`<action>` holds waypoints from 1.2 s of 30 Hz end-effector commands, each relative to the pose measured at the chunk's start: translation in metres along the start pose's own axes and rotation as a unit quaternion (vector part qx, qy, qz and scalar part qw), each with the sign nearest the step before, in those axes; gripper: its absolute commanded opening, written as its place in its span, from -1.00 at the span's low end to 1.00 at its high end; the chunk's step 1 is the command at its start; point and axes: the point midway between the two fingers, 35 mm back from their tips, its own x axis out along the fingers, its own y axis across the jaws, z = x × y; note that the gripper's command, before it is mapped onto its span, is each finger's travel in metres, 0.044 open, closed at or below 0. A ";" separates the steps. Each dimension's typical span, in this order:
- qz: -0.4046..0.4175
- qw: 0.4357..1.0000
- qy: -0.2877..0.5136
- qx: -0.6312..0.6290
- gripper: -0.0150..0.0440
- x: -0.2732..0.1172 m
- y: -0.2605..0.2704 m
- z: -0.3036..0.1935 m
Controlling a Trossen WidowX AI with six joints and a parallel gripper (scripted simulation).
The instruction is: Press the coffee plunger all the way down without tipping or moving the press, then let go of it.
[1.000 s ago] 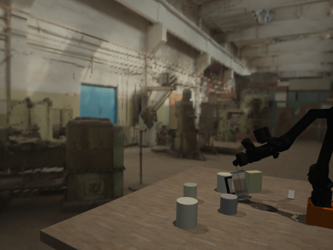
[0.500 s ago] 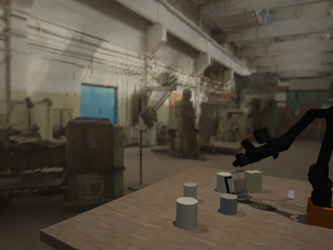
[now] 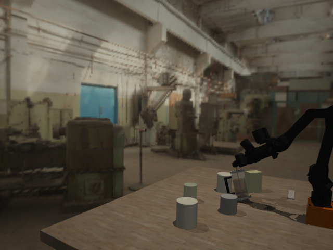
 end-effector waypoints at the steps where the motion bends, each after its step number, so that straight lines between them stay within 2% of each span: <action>1: 0.000 1.000 0.014 0.004 -0.09 0.003 0.000 -0.007; 30: 0.000 1.000 0.003 0.000 -0.09 0.003 0.000 0.000; 36: 0.000 1.000 0.003 0.000 0.45 0.003 0.000 0.000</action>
